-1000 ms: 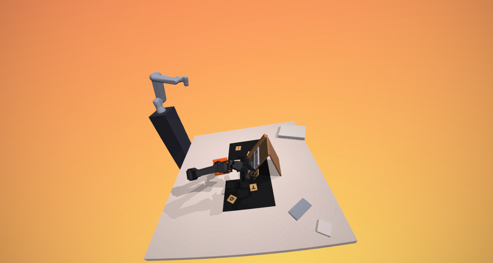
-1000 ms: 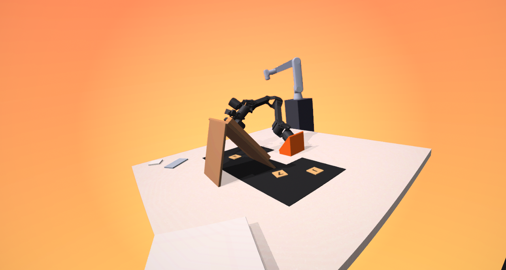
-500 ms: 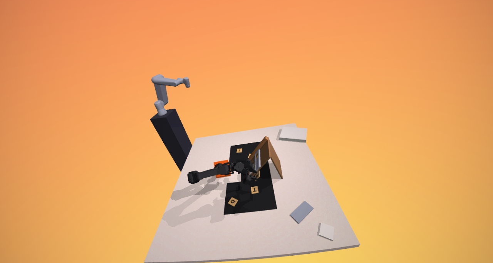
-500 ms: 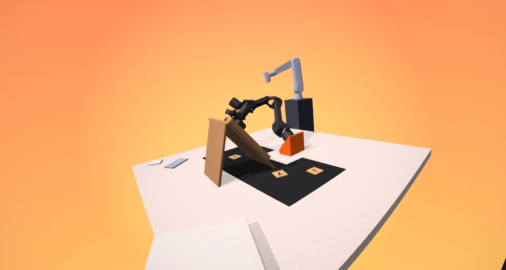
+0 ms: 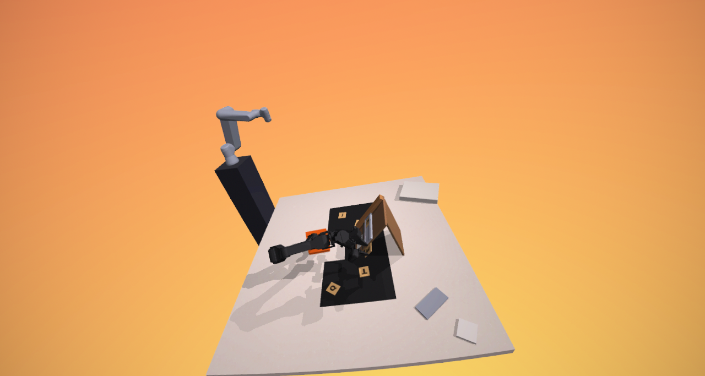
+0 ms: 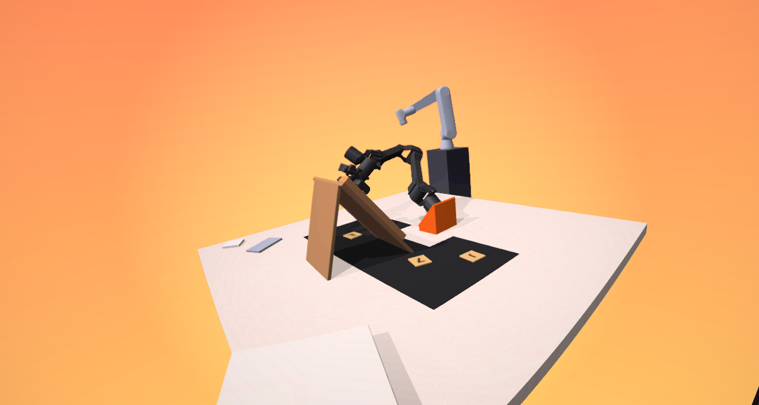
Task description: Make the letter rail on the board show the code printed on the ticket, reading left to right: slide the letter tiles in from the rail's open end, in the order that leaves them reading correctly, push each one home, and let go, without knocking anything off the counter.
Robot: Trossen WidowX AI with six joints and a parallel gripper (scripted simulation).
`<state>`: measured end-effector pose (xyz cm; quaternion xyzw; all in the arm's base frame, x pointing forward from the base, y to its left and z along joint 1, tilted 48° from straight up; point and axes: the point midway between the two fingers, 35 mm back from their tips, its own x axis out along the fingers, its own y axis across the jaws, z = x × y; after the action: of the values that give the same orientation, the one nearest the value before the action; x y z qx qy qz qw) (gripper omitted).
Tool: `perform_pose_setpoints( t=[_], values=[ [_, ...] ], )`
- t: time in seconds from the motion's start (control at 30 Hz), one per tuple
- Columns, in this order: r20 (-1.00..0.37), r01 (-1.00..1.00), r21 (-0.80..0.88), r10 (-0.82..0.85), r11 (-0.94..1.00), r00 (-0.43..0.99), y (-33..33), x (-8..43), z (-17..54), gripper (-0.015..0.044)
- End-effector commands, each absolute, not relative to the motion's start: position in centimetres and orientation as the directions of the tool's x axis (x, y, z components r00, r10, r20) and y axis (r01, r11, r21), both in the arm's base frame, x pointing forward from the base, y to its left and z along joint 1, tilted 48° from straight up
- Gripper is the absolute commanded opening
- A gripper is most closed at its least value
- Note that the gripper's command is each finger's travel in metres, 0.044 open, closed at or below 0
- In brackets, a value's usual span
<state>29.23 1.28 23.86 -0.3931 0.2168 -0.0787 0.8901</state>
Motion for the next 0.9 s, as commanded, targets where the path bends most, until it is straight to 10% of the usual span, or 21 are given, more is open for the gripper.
perform_pose_setpoints(
  t=[0.0,0.87],
  values=[
    [-0.322,-0.026,-0.731,-0.311,0.682,0.894,1.48,29.22,23.70,0.0000],
    [-0.323,-0.026,-0.730,-0.311,0.682,0.894,2.39,29.20,22.75,0.0000]
  ],
)
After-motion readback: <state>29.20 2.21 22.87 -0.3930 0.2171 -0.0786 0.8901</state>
